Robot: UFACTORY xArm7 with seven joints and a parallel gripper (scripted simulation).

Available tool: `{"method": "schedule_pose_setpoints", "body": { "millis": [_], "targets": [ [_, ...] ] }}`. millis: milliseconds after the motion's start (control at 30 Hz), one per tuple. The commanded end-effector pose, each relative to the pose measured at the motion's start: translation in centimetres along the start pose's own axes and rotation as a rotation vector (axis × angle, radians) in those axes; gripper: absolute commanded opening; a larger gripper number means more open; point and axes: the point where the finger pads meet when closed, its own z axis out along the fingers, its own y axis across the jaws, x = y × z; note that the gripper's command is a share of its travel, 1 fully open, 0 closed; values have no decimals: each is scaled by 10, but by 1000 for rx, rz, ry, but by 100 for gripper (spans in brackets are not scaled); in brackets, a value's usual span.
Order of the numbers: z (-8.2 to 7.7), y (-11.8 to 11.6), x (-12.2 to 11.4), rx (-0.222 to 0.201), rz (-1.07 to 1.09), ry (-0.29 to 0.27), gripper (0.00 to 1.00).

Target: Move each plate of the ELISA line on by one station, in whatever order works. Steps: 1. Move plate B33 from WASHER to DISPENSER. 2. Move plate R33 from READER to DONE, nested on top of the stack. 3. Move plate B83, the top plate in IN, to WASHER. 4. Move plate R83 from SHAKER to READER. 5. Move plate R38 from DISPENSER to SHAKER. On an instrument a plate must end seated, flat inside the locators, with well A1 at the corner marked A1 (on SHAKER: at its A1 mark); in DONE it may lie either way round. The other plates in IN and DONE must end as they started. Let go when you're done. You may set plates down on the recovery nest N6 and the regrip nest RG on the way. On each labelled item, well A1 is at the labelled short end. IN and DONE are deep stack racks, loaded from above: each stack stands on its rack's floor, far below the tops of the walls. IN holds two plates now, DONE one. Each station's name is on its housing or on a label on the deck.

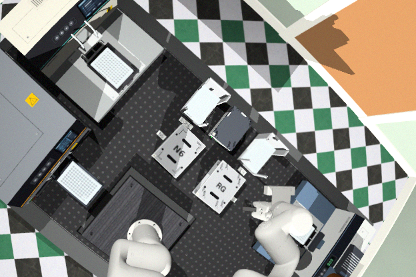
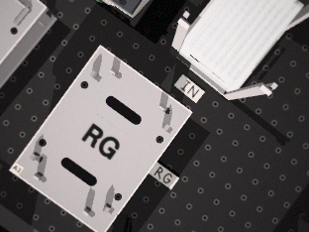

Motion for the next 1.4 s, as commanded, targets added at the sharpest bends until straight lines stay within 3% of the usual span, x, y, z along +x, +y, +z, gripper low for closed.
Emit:
{"method": "schedule_pose_setpoints", "body": {
  "millis": [0,500,733,1233,1367],
  "targets": [
    [-1,12,-2,0,-124,3,100],
    [-1,53,-14,0,-160,3,100],
    [-1,70,-19,0,-356,2,100],
    [-1,111,-32,0,-355,2,100],
    [-1,123,-38,-1,-515,2,100]
  ]
}}
